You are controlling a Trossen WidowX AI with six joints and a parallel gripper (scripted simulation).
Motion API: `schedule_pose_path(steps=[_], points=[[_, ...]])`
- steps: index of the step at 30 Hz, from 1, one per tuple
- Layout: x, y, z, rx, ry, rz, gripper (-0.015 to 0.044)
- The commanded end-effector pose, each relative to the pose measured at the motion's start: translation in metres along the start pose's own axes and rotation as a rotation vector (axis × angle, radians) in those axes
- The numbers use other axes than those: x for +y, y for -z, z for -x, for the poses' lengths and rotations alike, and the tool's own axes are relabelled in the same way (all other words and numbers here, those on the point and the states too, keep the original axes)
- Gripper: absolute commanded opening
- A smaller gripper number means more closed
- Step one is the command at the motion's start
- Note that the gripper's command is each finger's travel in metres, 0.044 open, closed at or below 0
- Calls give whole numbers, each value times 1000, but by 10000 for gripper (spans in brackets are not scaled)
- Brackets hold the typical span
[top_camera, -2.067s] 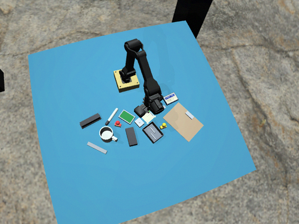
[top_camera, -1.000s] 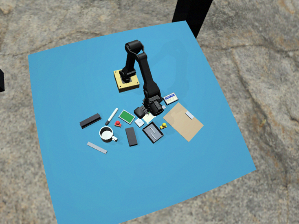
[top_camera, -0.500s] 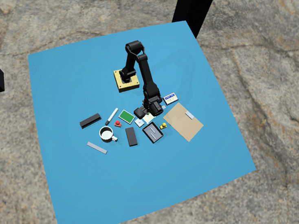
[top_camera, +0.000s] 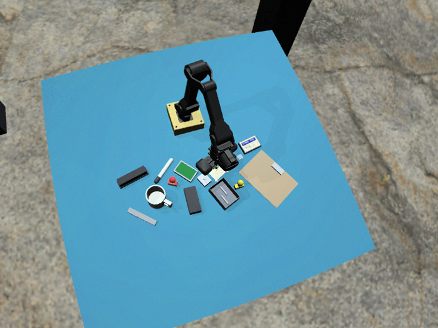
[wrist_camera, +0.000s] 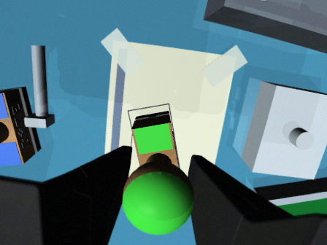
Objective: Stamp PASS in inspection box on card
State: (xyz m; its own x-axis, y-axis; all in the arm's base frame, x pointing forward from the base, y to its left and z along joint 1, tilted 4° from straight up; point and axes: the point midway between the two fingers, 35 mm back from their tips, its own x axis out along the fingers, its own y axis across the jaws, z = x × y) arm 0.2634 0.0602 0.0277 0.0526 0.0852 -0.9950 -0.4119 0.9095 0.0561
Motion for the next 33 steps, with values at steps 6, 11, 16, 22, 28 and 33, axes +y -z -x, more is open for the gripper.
schedule_pose_path(steps=[6, 11, 16, 22, 28, 33], points=[[1, 3, -8, 6, -8, -7, 0], [1, 3, -10, 5, -8, -7, 0], [1, 3, -10, 5, -8, -7, 0], [1, 3, -10, 5, -8, -7, 0], [1, 3, -12, 5, -8, -7, 0], [1, 3, -13, 5, -8, -7, 0]])
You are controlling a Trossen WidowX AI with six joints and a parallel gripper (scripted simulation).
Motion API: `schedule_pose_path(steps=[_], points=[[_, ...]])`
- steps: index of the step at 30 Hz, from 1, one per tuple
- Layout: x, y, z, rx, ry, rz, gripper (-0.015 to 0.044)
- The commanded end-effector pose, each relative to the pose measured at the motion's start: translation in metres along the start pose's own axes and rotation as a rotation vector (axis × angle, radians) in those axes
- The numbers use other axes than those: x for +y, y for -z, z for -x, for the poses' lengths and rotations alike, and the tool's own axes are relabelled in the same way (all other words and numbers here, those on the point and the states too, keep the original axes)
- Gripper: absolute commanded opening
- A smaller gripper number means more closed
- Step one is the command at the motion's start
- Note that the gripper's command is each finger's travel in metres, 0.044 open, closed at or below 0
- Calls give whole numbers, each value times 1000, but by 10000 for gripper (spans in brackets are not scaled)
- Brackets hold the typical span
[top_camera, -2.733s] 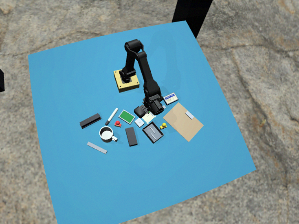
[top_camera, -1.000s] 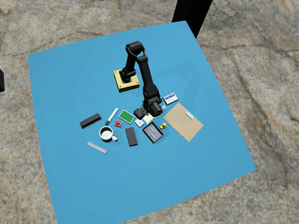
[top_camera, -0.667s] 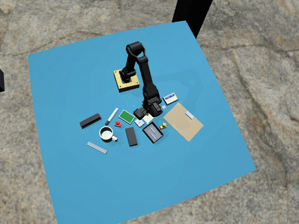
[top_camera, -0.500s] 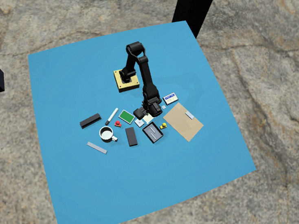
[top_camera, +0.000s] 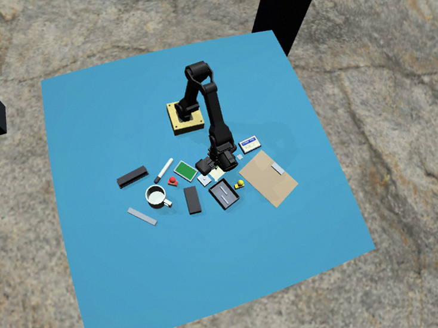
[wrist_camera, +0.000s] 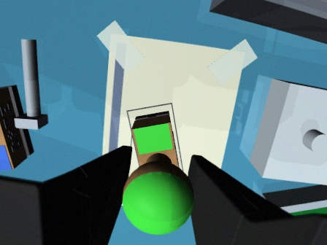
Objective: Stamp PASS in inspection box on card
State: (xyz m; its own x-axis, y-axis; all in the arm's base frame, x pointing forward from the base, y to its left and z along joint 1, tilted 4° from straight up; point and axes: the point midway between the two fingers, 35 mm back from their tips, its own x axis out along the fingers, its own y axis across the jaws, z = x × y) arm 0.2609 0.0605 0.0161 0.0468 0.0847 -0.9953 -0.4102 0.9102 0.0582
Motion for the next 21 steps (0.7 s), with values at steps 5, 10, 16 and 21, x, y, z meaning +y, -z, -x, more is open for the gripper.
schedule_pose_path(steps=[5, 10, 16, 21], points=[[1, 0, -3, 0, -6, -5, 0], [1, 0, -4, 0, -6, -5, 0], [1, 0, -4, 0, -6, -5, 0], [1, 0, -4, 0, -6, -5, 0]])
